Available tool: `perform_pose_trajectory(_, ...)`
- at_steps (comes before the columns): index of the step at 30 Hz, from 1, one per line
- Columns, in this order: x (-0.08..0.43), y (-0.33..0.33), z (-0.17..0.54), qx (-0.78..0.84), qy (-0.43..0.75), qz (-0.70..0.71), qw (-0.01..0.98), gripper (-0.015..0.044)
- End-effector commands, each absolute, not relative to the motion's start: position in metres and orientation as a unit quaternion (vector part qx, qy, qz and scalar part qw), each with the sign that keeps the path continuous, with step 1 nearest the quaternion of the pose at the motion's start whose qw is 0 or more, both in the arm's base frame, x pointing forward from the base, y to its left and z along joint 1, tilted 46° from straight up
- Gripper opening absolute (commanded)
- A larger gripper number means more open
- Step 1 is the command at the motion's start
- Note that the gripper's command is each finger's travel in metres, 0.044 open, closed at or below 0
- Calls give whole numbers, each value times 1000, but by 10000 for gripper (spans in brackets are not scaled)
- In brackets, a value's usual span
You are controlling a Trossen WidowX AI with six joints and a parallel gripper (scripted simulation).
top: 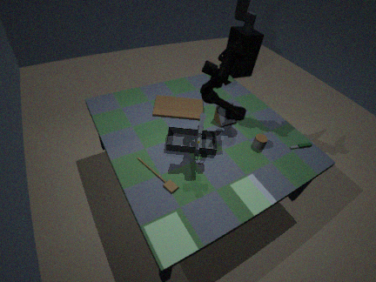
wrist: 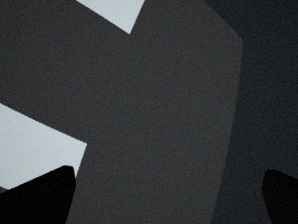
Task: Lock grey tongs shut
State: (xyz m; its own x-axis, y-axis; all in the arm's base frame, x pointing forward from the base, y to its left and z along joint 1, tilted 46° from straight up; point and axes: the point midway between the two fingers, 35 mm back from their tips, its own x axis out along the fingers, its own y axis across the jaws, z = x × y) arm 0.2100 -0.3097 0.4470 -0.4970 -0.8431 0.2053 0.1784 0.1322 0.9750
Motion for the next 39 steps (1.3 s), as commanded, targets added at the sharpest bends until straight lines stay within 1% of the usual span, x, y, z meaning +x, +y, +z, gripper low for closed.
perform_pose_trajectory(1,210,-310,447,267,-621,-602,424,426)
perform_pose_trajectory(6,201,-310,456,263,-649,-577,421,295)
perform_pose_trajectory(10,194,-305,475,247,-664,-555,437,190)
perform_pose_trajectory(13,172,-298,501,227,-694,-527,434,111)
perform_pose_trajectory(17,160,-294,511,216,-711,-510,434,6)
perform_pose_trajectory(23,123,-284,531,194,-759,-467,410,-150)
perform_pose_trajectory(27,81,-268,549,169,-810,-416,377,-150)
perform_pose_trajectory(28,81,-266,553,166,-814,-406,381,-150)
perform_pose_trajectory(33,46,-244,568,142,-861,-333,357,-150)
perform_pose_trajectory(39,25,-222,580,124,-889,-266,350,-150)
